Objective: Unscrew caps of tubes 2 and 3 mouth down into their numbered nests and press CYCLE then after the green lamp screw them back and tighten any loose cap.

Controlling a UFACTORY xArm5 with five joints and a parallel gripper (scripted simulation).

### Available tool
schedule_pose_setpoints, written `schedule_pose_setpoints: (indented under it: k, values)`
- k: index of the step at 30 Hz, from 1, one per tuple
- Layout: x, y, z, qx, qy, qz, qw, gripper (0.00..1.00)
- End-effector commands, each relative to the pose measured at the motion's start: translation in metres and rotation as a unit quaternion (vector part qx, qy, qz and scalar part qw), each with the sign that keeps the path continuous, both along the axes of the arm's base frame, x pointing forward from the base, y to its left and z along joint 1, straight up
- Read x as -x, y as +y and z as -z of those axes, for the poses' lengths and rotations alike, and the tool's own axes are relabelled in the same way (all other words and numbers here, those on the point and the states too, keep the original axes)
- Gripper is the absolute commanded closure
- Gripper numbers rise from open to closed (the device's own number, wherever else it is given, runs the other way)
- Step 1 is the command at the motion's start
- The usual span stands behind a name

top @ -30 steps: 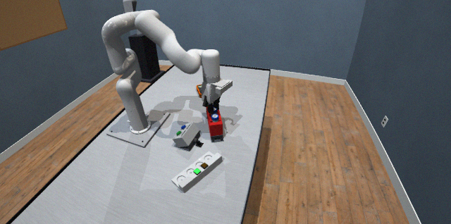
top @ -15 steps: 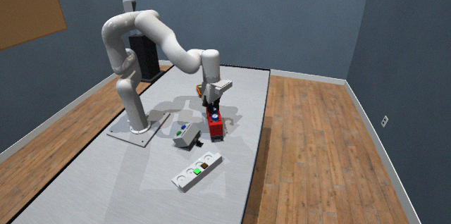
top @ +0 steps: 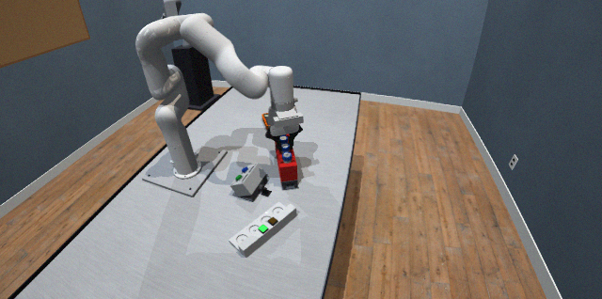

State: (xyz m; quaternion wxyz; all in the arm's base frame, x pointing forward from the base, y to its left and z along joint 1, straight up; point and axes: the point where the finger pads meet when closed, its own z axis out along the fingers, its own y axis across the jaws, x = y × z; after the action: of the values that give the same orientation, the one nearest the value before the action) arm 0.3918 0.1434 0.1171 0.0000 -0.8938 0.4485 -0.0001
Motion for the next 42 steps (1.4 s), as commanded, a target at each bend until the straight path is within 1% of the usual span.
schedule_pose_setpoints:
  k: [1, 5, 7, 8, 12, 16, 17, 25, 26, 36, 39, 41, 42]
  values:
    - [-0.0011, 0.0004, -0.0009, -0.001, -0.002, 0.133, 0.991, 1.0]
    - [-0.0011, 0.0004, -0.0007, -0.001, -0.002, 0.231, 0.973, 1.0]
    - [-0.0011, 0.0004, -0.0007, -0.001, -0.002, 0.231, 0.973, 1.0]
    - [-0.0011, 0.0004, -0.0007, -0.001, -0.002, 0.255, 0.967, 1.0]
    - [-0.0011, 0.0004, -0.0005, -0.001, -0.001, 0.351, 0.937, 1.0]
    - [-0.0011, 0.0004, -0.0003, -0.001, -0.001, 0.442, 0.897, 1.0]
    - [-0.0011, 0.0004, -0.0003, -0.001, -0.001, 0.452, 0.892, 1.0]
    - [-0.0011, 0.0004, -0.0003, -0.001, -0.001, 0.452, 0.892, 1.0]
    - [-0.0011, 0.0004, -0.0003, -0.001, -0.001, 0.452, 0.892, 0.54]
    - [-0.0011, 0.0004, -0.0003, -0.001, -0.001, 0.452, 0.892, 0.54]
    - [-0.0011, 0.0005, -0.0008, -0.001, -0.001, 0.337, 0.942, 0.54]
    - [-0.0011, 0.0005, -0.0008, -0.001, -0.001, 0.337, 0.942, 0.54]
    - [-0.0011, 0.0005, -0.0008, -0.001, -0.001, 0.297, 0.955, 0.54]
